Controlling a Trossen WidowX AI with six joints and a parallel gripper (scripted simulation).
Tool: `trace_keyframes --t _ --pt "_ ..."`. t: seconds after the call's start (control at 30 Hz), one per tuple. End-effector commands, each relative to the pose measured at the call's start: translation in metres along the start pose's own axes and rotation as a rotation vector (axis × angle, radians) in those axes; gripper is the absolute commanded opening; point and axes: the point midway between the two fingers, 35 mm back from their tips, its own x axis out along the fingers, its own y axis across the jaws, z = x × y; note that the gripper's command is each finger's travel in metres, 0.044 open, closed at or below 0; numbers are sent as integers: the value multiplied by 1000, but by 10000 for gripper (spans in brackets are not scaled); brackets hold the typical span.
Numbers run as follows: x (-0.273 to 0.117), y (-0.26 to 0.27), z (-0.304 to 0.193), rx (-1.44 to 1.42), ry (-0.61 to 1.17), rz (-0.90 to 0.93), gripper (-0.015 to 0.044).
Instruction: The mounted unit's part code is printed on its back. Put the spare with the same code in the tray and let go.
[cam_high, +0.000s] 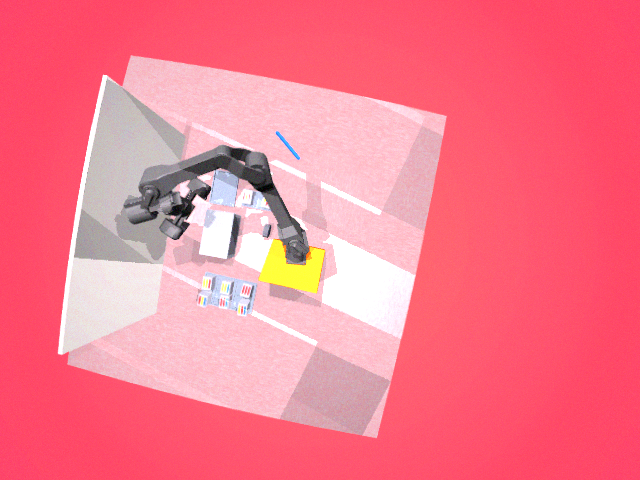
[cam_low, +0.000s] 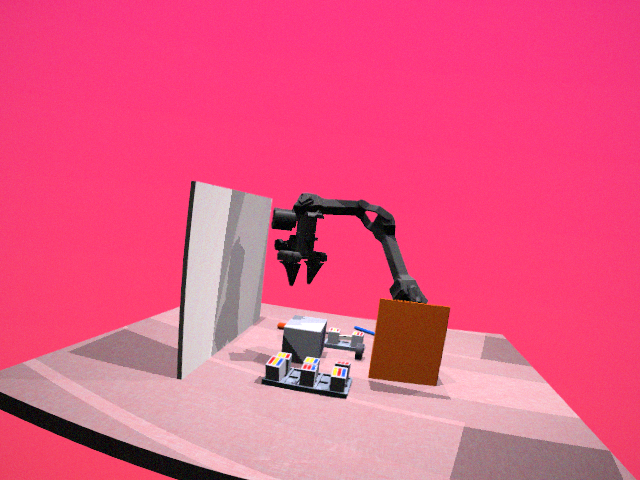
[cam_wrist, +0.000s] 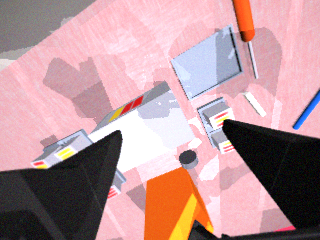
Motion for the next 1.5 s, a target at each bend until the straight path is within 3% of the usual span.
trace_keyframes --t 0.0,0.23,0.47,0.83,1.03,1.47 --pt "9 -54 -25 333 -4 -2 440" --pt "32 -117 -79 839 -7 -7 440" --pt "57 -148 -130 1228 -15 -16 440" --pt "58 -148 -131 1233 -16 -16 440" --pt "84 -152 -137 1234 -13 -13 300" --pt "98 -155 -141 1234 -16 -15 300"
